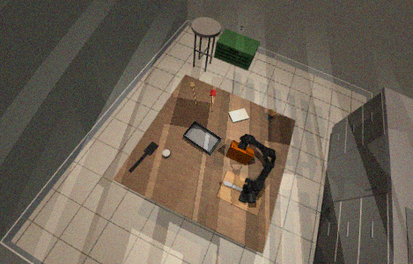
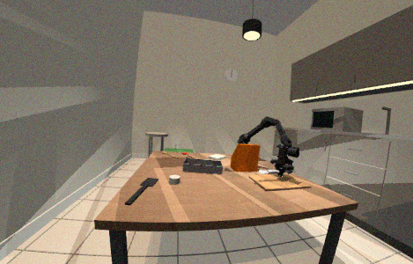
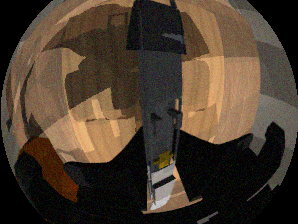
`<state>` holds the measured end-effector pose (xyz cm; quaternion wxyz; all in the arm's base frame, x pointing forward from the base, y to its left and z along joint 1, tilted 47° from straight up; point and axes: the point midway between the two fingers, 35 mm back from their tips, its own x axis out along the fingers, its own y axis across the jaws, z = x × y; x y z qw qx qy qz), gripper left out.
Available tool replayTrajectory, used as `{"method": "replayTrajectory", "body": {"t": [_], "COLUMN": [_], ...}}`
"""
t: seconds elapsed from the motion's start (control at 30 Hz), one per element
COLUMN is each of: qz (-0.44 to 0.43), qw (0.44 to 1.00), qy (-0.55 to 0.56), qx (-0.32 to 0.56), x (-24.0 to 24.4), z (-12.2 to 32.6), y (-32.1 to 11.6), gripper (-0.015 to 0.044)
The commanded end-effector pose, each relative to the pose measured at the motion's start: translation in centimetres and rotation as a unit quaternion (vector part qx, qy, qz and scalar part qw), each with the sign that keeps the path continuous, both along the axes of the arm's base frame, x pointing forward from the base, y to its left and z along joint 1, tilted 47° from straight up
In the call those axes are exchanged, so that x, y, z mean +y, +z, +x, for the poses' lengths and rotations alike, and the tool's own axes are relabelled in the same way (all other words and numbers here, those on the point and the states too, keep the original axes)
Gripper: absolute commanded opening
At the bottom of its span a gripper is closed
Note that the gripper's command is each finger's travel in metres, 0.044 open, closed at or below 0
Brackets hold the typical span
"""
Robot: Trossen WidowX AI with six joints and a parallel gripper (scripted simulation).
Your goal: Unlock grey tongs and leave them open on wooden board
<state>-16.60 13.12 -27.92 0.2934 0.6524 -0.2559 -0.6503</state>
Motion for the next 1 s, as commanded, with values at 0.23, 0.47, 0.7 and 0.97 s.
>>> {"method": "replayTrajectory", "body": {"t": [0.23, 0.47, 0.7, 0.97], "qz": [0.001, 0.001, 0.001, 0.001], "qw": [1.000, 1.000, 1.000, 1.000], "qy": [0.000, 0.000, 0.000, -0.003], "qx": [0.001, 0.001, 0.000, -0.001], "x": [0.1, 0.1, 0.2, 4.0], "z": [0.0, 0.0, -0.2, -6.0], "y": [0.0, 0.0, 0.0, 1.8], "gripper": [0.0165, 0.0349, 0.0440, 0.0440]}}
